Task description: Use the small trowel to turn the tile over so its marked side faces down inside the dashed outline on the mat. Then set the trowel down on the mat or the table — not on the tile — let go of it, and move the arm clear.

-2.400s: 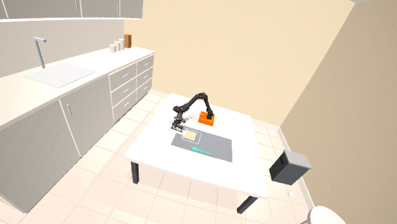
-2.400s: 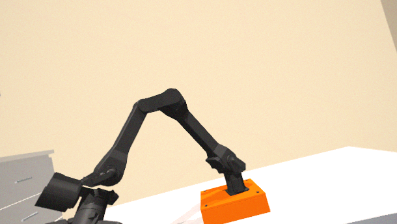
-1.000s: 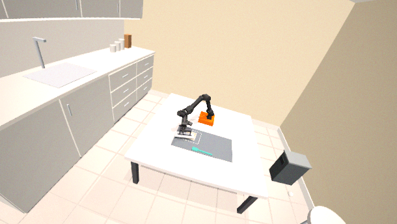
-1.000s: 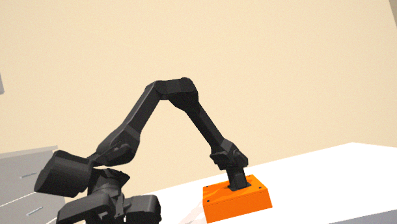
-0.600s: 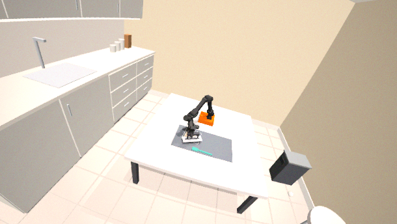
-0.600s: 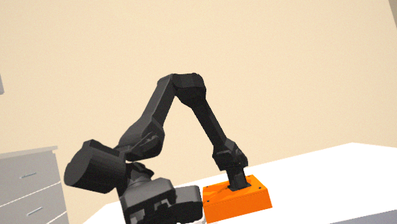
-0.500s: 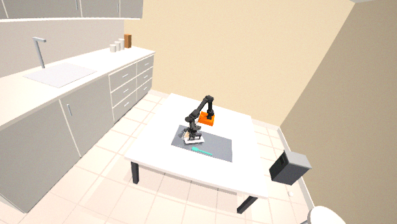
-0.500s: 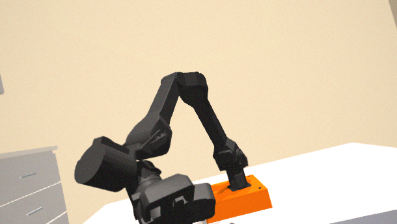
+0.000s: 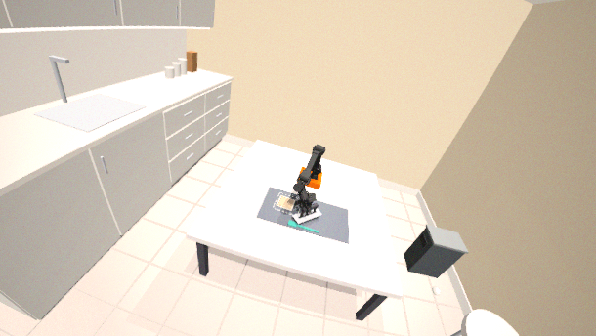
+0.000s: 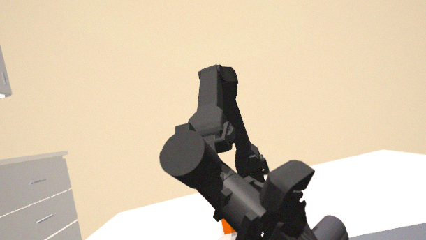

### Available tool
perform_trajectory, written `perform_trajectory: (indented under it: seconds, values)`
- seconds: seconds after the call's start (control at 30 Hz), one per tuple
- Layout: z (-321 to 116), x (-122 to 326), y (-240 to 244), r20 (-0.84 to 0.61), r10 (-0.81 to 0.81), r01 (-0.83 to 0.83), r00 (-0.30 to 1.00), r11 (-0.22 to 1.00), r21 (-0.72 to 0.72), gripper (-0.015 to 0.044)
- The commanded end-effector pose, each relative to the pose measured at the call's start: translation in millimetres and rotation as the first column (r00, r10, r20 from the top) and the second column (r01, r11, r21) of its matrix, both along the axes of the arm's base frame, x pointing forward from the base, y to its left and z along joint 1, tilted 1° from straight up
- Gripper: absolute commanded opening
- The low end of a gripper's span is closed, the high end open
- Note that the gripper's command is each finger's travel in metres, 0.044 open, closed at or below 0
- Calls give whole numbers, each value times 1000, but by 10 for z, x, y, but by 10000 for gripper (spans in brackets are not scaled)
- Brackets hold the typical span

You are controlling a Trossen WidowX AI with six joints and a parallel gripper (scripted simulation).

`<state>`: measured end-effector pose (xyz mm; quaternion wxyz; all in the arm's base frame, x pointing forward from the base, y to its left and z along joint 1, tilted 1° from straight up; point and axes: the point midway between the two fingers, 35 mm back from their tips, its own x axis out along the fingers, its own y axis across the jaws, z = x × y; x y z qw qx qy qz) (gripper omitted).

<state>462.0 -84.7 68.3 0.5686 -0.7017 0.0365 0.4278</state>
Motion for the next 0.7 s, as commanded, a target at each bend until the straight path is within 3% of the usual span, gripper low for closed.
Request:
perform_trajectory:
  seconds: [0.0, 0.67]
  values:
    - [38, 25, 325, 15, 79, -79, 997, 997, -1, 0]
    - [17, -166, 1850, 25, 432, -431, 902, 902, -20, 0]
